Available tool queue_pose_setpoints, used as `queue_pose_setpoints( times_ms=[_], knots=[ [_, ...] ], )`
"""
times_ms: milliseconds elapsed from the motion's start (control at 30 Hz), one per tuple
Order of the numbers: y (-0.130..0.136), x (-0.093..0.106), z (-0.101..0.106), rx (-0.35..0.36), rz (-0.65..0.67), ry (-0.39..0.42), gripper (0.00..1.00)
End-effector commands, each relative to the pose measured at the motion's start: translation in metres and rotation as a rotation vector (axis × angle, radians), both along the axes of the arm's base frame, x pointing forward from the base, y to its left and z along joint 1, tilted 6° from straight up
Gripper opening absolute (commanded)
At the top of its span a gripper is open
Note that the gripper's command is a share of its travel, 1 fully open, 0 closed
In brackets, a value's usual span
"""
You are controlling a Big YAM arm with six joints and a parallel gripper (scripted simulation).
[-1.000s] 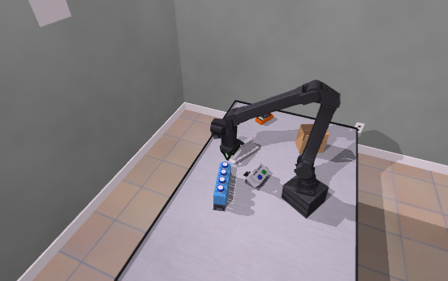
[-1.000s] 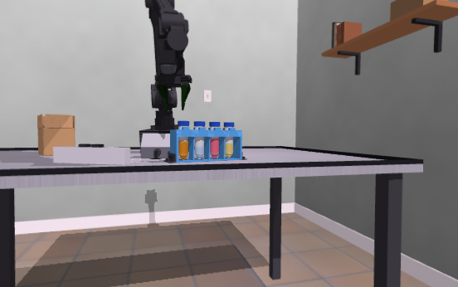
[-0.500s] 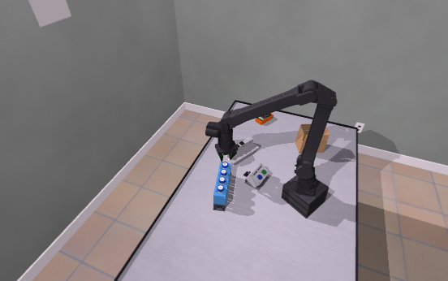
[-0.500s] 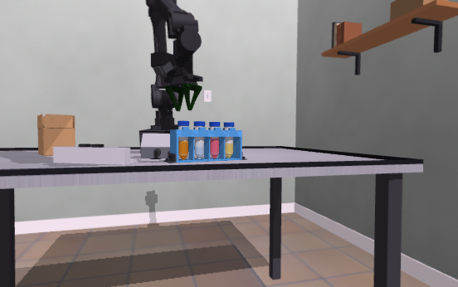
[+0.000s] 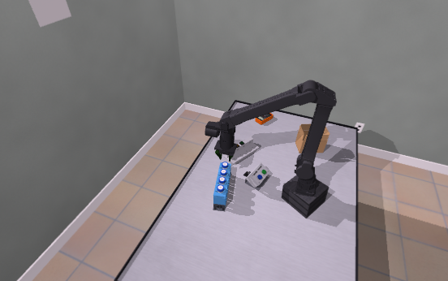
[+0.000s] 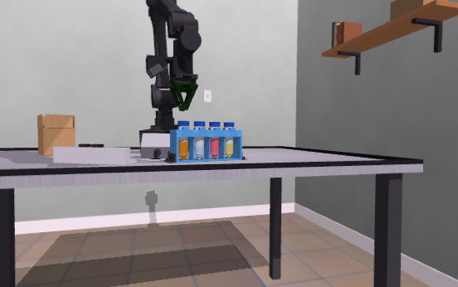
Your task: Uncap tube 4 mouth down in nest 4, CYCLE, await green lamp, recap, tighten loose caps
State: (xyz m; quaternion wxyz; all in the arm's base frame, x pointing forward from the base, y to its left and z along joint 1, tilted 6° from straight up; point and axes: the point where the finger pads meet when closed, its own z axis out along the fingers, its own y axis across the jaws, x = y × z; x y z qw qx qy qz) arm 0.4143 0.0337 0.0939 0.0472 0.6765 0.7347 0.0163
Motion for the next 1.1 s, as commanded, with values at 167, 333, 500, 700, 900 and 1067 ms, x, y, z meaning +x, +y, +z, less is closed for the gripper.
queue_pose_setpoints(
  times_ms=[167,333,500,700,900,1067],
  knots=[
    [-0.003,0.024,0.015,0.007,-0.179,-0.036,0.49],
    [-0.008,0.009,-0.019,0.003,-0.184,-0.006,0.49],
    [-0.008,0.010,-0.034,0.003,-0.184,-0.006,0.49],
    [-0.009,0.014,-0.033,0.006,-0.184,-0.022,0.49],
    [-0.009,0.011,-0.032,0.007,-0.184,-0.027,0.49],
    [-0.009,0.010,-0.043,0.003,-0.184,-0.006,0.49]
  ],
)
